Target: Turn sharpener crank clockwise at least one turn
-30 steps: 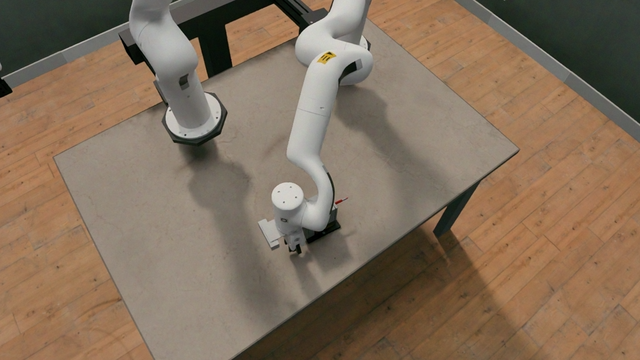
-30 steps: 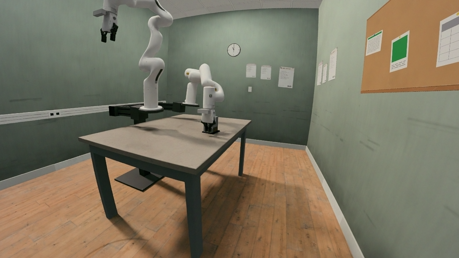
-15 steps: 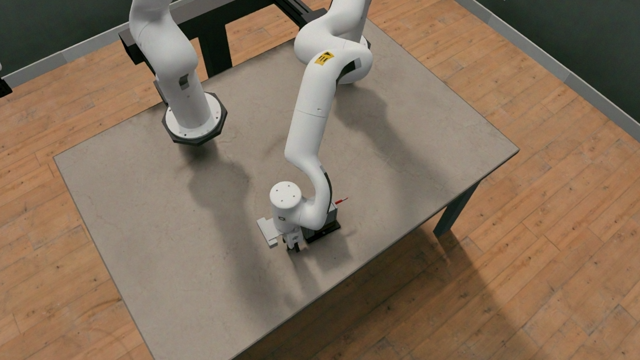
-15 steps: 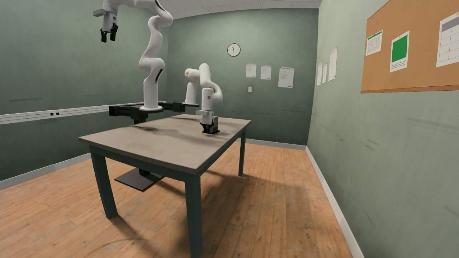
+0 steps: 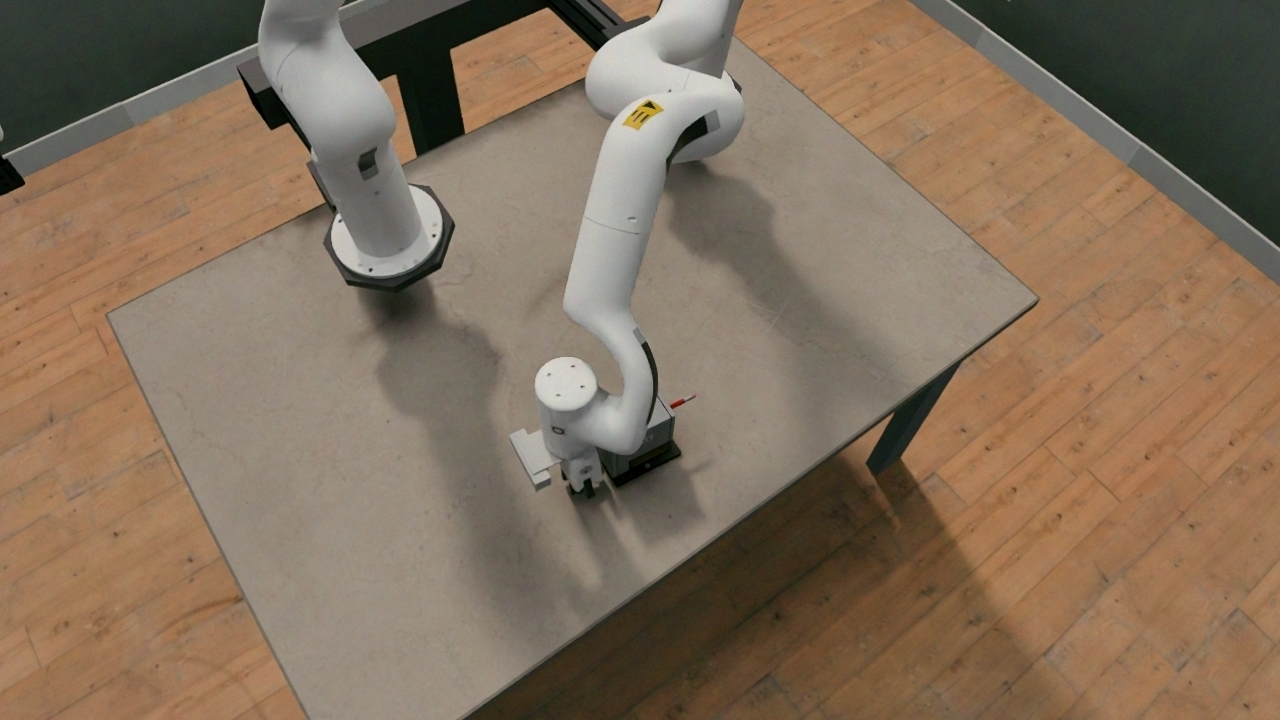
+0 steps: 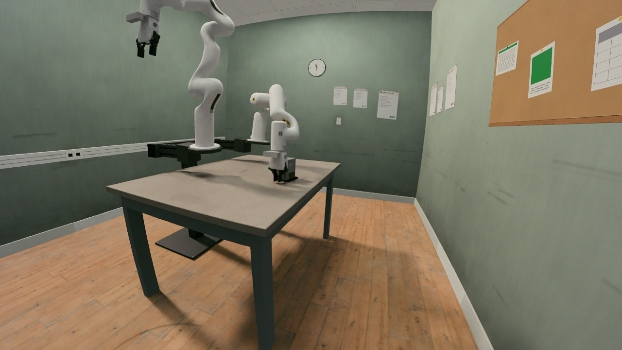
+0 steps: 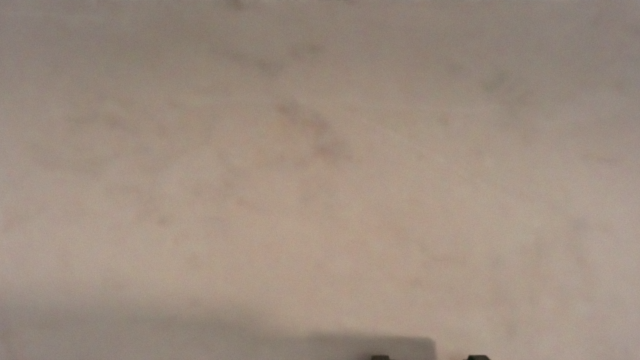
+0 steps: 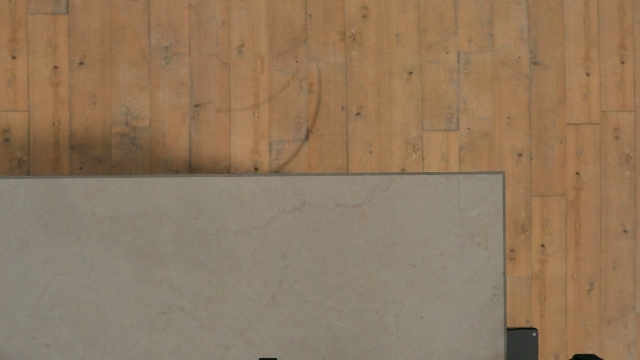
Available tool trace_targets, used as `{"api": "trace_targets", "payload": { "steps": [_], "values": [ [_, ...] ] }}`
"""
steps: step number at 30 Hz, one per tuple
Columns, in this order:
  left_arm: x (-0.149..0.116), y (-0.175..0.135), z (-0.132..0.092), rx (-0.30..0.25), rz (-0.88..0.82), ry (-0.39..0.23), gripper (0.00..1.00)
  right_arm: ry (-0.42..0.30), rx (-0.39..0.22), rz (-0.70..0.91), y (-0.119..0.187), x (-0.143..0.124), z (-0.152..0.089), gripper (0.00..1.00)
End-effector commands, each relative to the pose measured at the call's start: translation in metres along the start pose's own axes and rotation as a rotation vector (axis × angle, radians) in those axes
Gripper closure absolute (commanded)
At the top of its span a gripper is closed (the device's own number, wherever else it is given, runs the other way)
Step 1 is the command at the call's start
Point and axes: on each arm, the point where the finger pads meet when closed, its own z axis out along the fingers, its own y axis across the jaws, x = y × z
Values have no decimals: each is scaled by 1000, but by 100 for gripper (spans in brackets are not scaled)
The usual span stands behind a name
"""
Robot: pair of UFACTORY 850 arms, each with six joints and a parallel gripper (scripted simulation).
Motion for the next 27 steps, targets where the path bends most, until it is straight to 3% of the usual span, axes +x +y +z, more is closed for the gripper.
{"api": "trace_targets", "payload": {
  "steps": [1,27],
  "values": [
    [1,5,0,2,0,2,100,2,0,0,0,0,-1,0],
    [1,36,-3,2,0,2,100,2,0,0,0,0,-1,0]
  ]
}}
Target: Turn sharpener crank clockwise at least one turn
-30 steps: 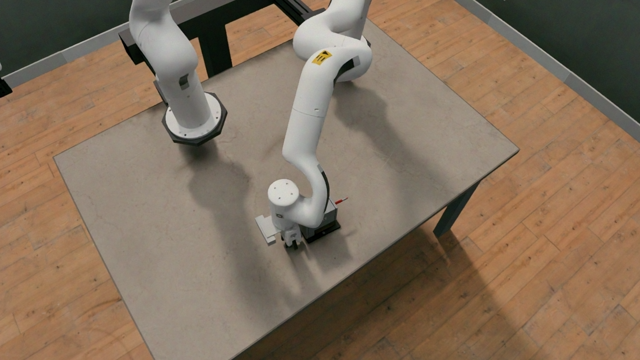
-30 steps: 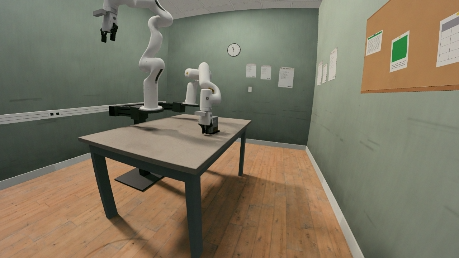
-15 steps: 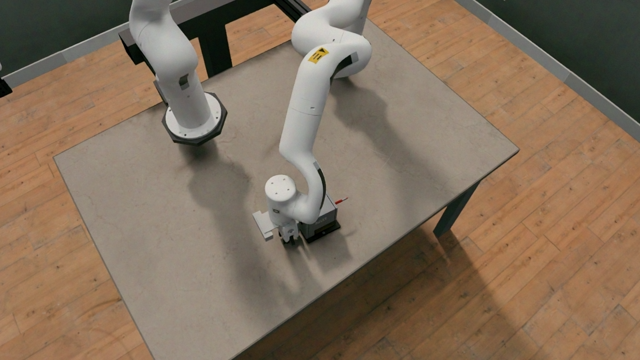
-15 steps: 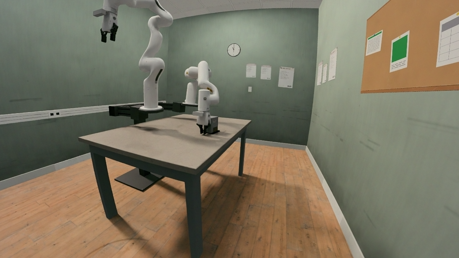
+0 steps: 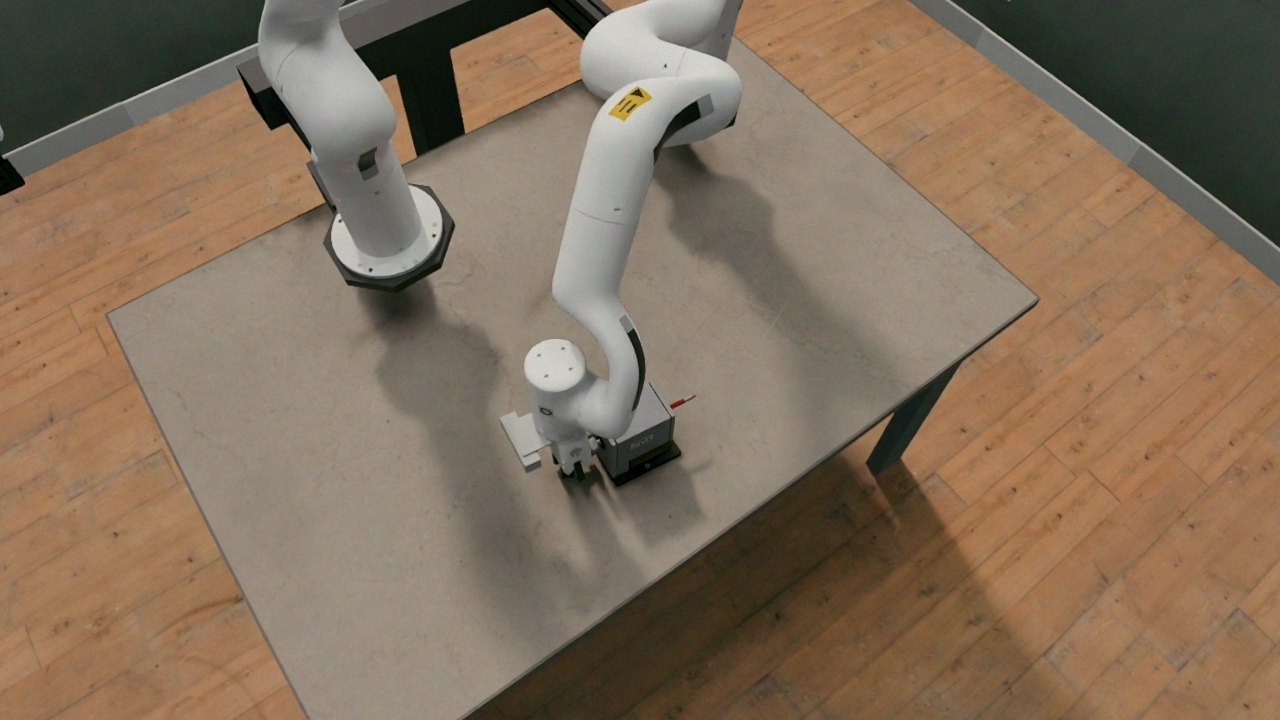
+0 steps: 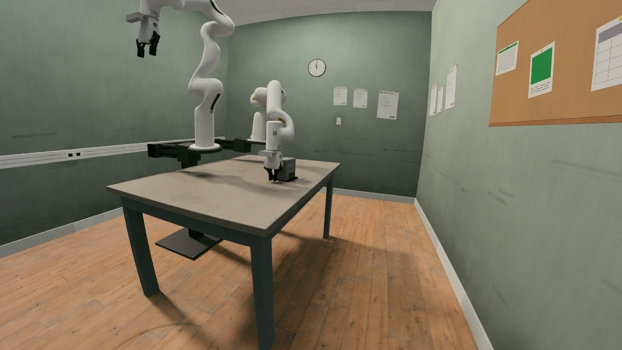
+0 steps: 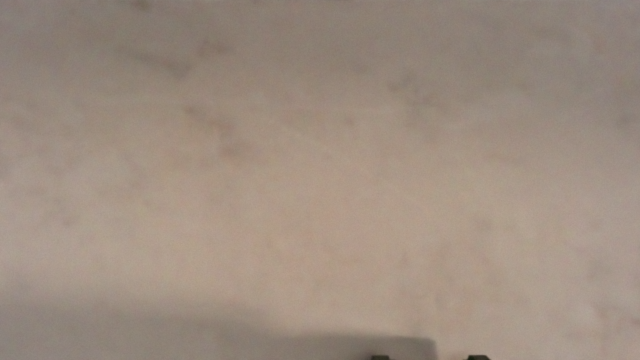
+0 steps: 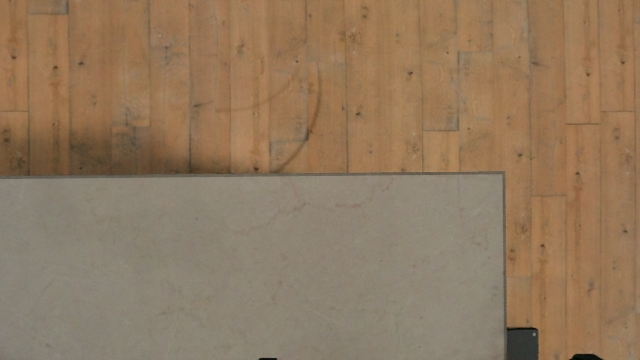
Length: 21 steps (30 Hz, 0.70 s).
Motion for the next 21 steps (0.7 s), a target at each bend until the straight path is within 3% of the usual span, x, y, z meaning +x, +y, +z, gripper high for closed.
{"api": "trace_targets", "payload": {
  "steps": [1,21],
  "values": [
    [1,3,-3,2,0,2,100,2,0,0,0,0,-1,0],
    [1,22,-16,2,0,2,100,2,0,0,0,0,-1,0]
  ]
}}
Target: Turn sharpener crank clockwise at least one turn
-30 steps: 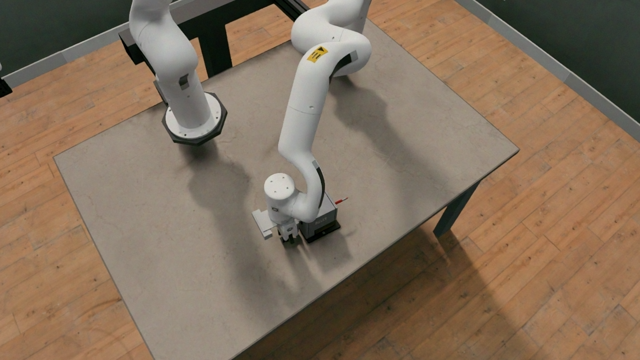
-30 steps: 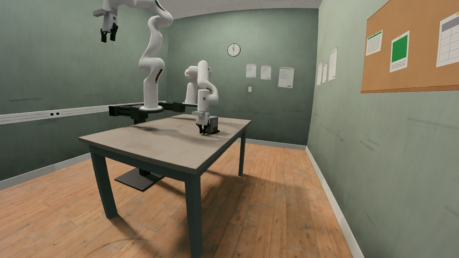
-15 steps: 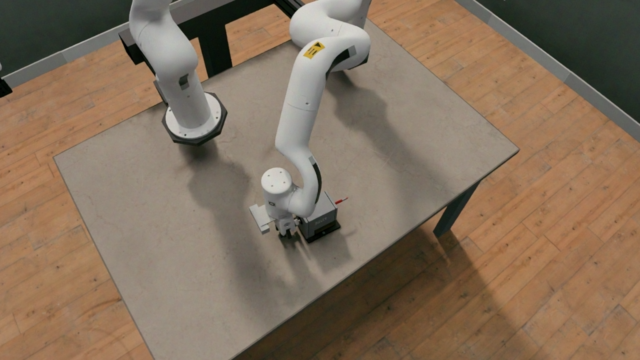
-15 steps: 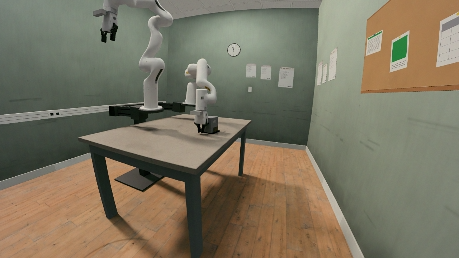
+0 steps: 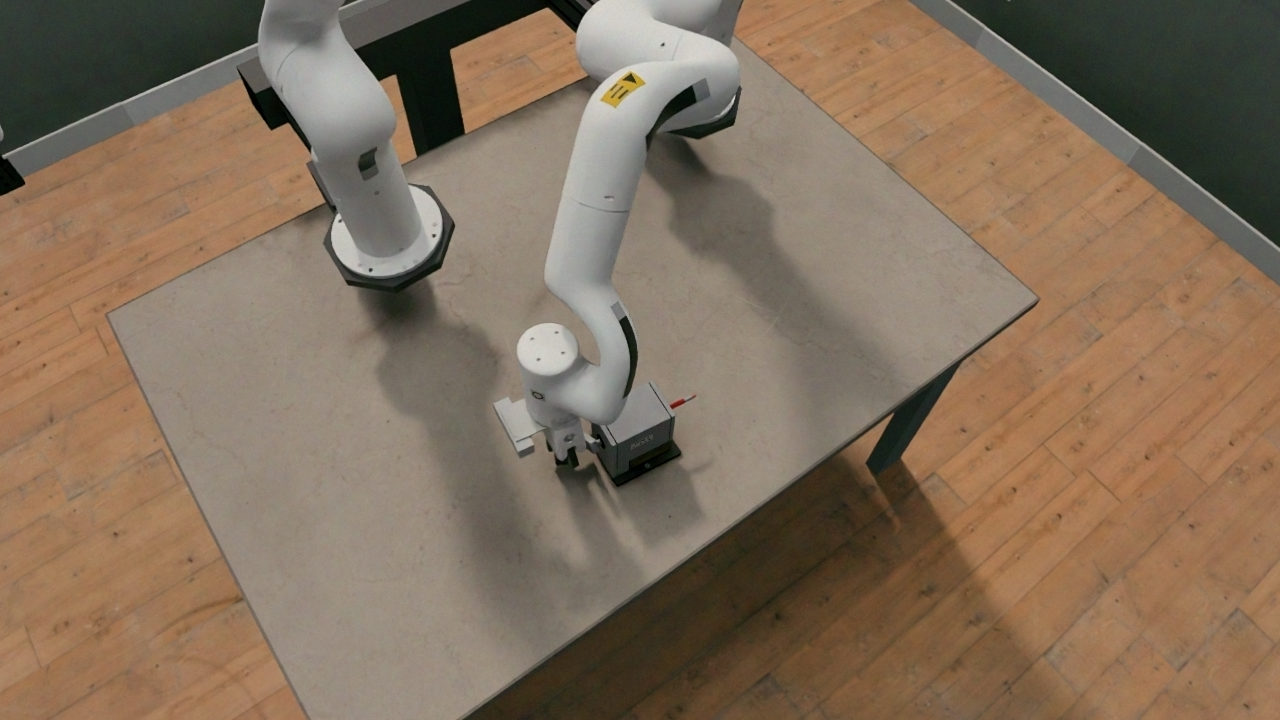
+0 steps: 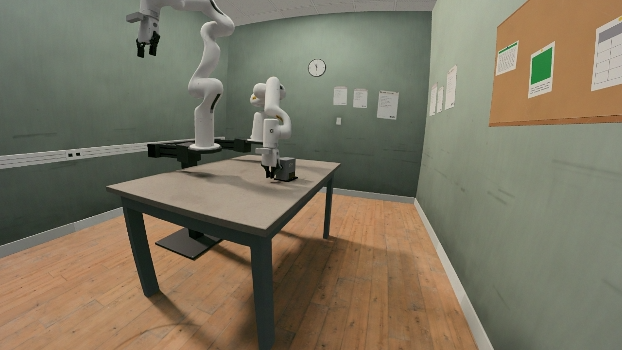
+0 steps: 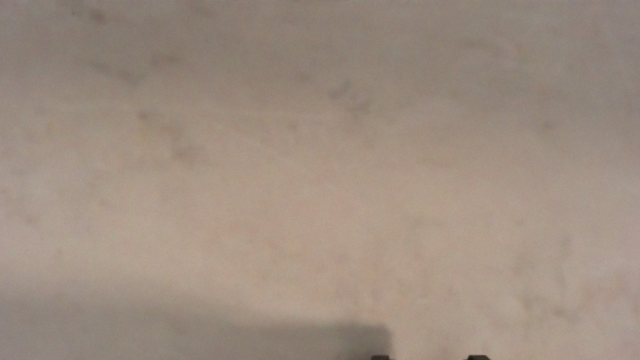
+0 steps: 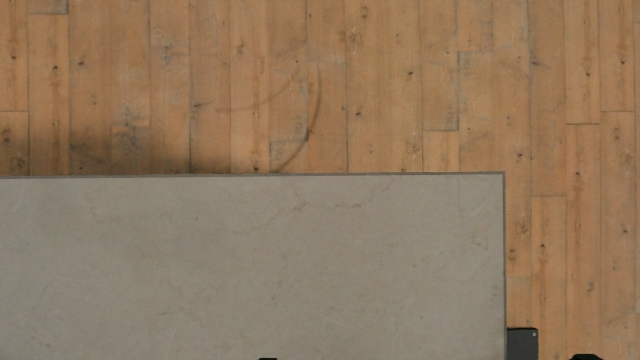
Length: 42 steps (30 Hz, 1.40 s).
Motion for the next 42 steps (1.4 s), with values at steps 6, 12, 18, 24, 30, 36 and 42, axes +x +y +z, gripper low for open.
{"api": "trace_targets", "payload": {
  "steps": [6,12,18,24,30,36,42],
  "values": [
    [1,6,-10,2,0,2,100,2,0,0,0,0,-1,0],
    [1,10,-17,2,0,2,100,2,0,0,0,0,-1,0],
    [1,13,-22,2,0,2,100,2,0,0,0,0,-1,0],
    [1,15,-29,2,0,2,100,2,0,0,0,0,-1,0],
    [1,16,-37,2,0,2,100,2,0,0,0,0,-1,0],
    [1,16,-42,2,0,2,100,2,0,0,0,0,-1,0],
    [1,15,-50,2,0,2,100,2,0,0,0,0,-1,0]
  ]
}}
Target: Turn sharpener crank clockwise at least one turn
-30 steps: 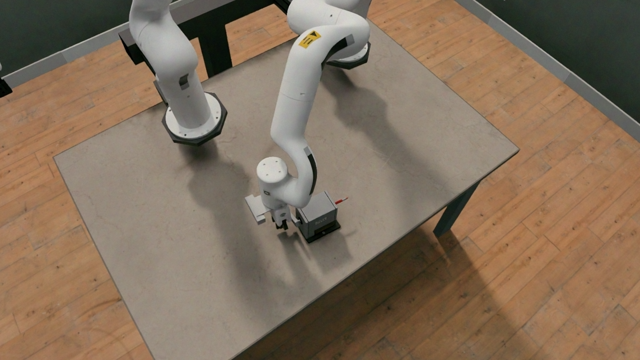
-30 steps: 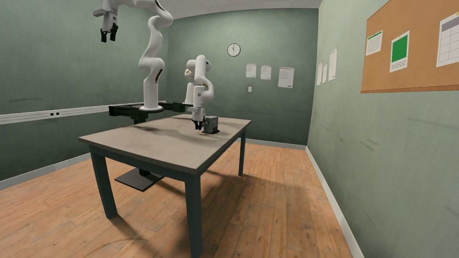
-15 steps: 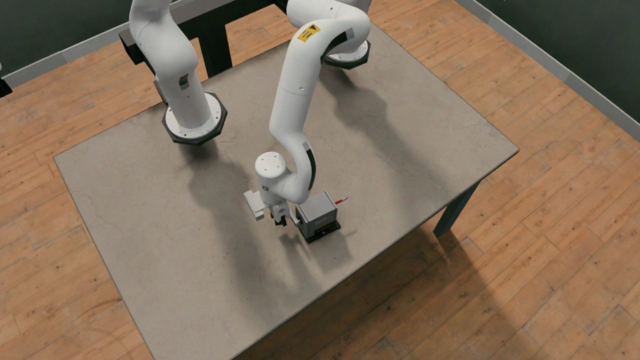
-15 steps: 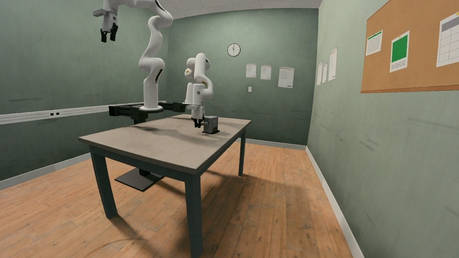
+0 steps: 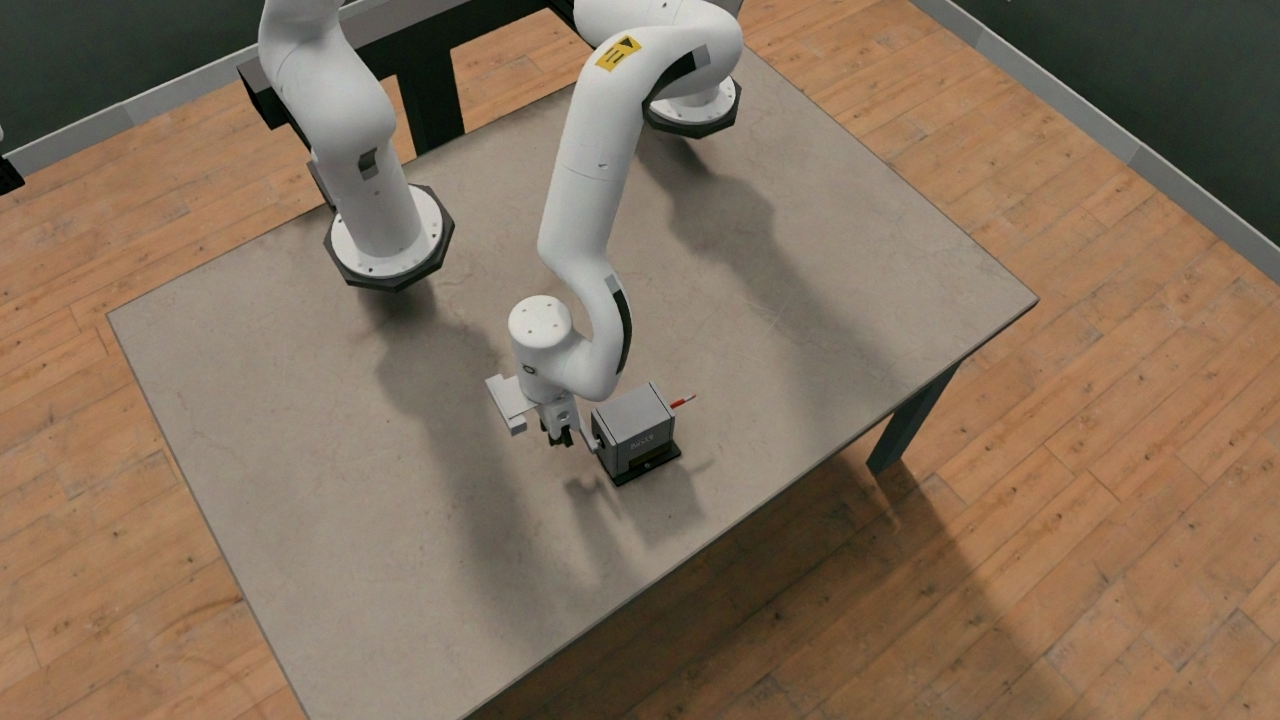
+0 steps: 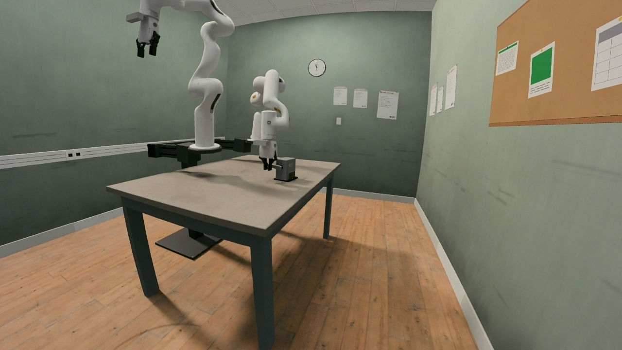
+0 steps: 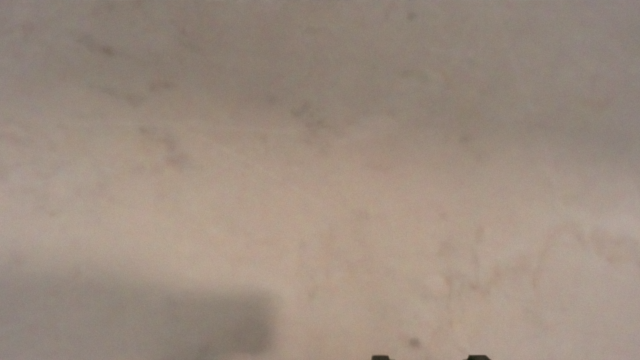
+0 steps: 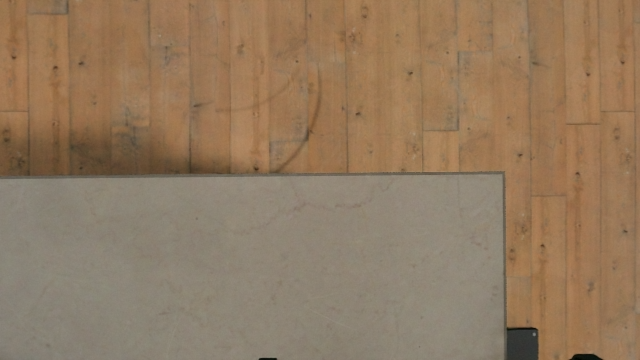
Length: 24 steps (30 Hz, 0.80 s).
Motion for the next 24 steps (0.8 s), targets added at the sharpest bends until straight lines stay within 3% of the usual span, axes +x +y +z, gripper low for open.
{"api": "trace_targets", "payload": {
  "steps": [1,24],
  "values": [
    [1,-2,-7,2,0,2,100,2,0,0,0,0,-1,0],
    [1,-13,-30,2,0,2,100,2,0,0,0,0,-1,0]
  ]
}}
